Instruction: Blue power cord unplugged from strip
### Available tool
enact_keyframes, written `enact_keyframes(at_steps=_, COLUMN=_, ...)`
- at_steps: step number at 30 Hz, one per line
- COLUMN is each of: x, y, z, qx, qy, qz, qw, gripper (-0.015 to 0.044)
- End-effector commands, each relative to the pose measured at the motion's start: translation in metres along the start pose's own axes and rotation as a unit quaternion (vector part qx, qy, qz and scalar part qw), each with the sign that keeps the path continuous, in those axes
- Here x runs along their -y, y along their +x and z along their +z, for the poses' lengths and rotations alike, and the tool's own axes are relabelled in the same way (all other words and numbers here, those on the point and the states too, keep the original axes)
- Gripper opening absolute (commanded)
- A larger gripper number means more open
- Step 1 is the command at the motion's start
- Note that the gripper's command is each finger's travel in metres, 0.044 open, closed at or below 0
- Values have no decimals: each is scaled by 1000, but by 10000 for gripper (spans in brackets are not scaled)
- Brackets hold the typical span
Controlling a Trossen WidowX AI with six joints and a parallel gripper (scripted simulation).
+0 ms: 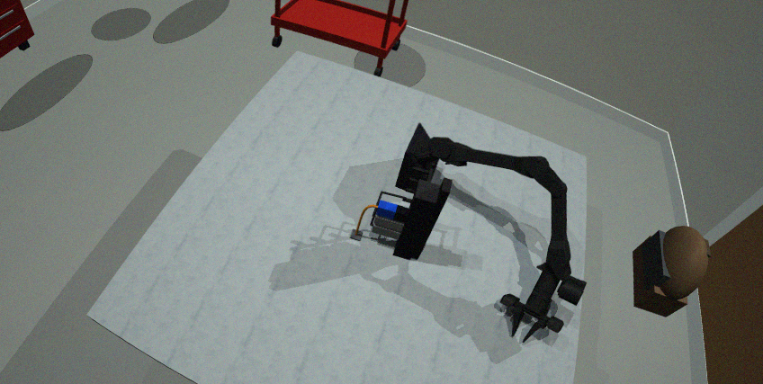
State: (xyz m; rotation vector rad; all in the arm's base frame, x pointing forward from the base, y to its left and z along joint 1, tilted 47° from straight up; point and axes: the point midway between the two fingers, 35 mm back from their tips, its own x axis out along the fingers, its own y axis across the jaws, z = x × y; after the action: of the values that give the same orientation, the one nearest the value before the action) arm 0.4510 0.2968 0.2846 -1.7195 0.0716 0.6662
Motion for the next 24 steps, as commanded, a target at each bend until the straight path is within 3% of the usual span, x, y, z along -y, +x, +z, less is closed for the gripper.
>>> enact_keyframes(at_steps=1, x=-40, y=21, z=-46, qx=-21, qy=95, qz=67, qw=993, gripper=160)
enact_keyframes(at_steps=7, x=-104, y=37, z=-116, qx=-66, qy=258, qz=159, qw=951, gripper=160)
enact_keyframes(at_steps=13, x=-172, y=33, z=-180, qx=-127, qy=433, qz=236, qw=861, gripper=160)
enact_keyframes(at_steps=19, x=-253, y=7, z=-244, qx=-210, qy=631, qz=297, qw=686, gripper=160)
enact_keyframes(at_steps=24, x=-318, y=-33, z=-283, qx=-279, qy=776, qz=319, qw=467, gripper=160)
